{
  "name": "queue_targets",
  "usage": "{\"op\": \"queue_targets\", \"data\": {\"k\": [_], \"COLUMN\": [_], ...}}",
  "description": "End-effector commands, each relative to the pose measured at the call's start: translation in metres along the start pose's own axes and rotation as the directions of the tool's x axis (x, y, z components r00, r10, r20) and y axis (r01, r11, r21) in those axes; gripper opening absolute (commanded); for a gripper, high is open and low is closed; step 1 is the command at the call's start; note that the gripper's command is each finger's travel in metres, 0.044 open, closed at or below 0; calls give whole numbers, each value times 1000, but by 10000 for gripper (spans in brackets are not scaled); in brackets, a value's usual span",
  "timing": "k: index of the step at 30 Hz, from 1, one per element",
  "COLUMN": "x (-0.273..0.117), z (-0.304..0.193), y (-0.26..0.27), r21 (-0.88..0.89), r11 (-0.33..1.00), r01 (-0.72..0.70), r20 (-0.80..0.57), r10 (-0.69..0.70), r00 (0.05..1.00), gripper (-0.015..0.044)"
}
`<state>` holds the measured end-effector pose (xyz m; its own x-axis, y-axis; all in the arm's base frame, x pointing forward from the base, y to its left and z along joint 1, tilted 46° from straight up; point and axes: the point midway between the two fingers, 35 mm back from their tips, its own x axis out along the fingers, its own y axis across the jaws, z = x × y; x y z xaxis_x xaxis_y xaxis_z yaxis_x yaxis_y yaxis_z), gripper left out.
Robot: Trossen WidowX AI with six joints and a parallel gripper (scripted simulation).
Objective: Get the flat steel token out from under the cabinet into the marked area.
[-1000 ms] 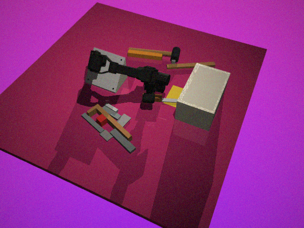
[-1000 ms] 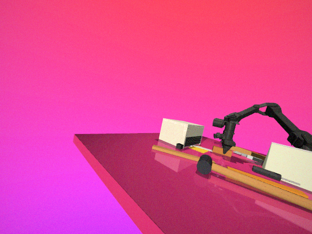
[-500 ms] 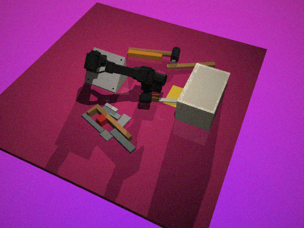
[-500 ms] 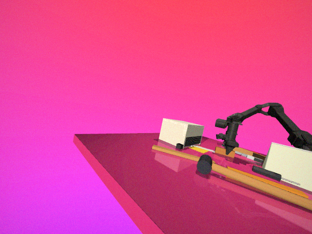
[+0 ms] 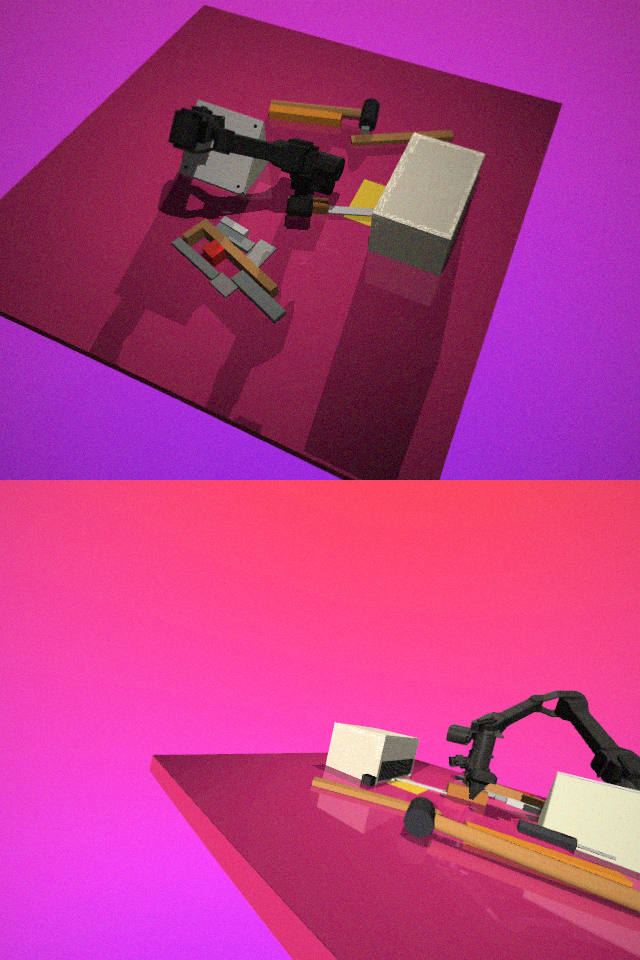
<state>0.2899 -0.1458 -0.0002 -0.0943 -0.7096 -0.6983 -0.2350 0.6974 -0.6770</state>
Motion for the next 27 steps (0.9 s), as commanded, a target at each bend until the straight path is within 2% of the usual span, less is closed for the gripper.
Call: {"op": "queue_targets", "data": {"k": [1,27], "x": [1,1], "z": [-8,-38], "y": [0,-1], "r21": [-4,-5], "r11": [1000,1000], "r01": [-2,-1], "r20": [-4,-5], "r10": [1,1], "r00": [1000,1000], "gripper": [0,0]}}
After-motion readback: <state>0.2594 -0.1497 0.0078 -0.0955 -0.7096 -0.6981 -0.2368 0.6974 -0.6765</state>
